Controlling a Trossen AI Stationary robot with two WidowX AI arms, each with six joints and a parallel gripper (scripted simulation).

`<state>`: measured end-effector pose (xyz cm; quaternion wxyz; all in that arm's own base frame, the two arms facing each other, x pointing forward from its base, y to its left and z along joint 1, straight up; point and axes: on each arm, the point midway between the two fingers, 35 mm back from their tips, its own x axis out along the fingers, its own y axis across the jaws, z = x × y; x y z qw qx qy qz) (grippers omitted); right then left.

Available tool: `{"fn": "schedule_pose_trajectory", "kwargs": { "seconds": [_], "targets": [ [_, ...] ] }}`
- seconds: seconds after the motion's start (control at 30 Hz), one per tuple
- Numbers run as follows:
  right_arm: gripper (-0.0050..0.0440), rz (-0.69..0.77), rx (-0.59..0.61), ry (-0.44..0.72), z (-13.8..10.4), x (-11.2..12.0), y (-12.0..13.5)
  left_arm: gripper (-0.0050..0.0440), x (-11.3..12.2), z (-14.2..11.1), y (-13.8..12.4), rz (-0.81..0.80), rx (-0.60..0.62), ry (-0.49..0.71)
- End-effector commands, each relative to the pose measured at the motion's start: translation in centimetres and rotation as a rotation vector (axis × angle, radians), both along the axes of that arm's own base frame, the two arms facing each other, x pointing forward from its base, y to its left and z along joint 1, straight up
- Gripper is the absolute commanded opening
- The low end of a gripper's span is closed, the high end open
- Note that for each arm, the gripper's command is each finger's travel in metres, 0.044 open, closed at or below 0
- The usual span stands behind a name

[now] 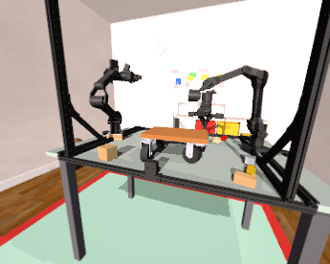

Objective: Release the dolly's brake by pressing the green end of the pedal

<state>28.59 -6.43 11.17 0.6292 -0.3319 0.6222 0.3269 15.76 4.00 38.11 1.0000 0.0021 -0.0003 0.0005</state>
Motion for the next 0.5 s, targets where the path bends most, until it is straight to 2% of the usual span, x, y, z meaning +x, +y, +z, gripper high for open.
{"fn": "schedule_pose_trajectory", "kwargs": {
  "seconds": [0.0,0.47],
  "targets": [
    [0.0,0.002,0.002,0.012,-0.63,-0.2,0.02,0.044,-0.01,-0.02,-0.01,-0.001,-0.004,0.001],
    [0.0,0.002,0.002,0.012,-1.35,-0.14,0.05,0.044,-0.01,-0.02,-0.01,-0.001,-0.004,0.001]
  ]
}}
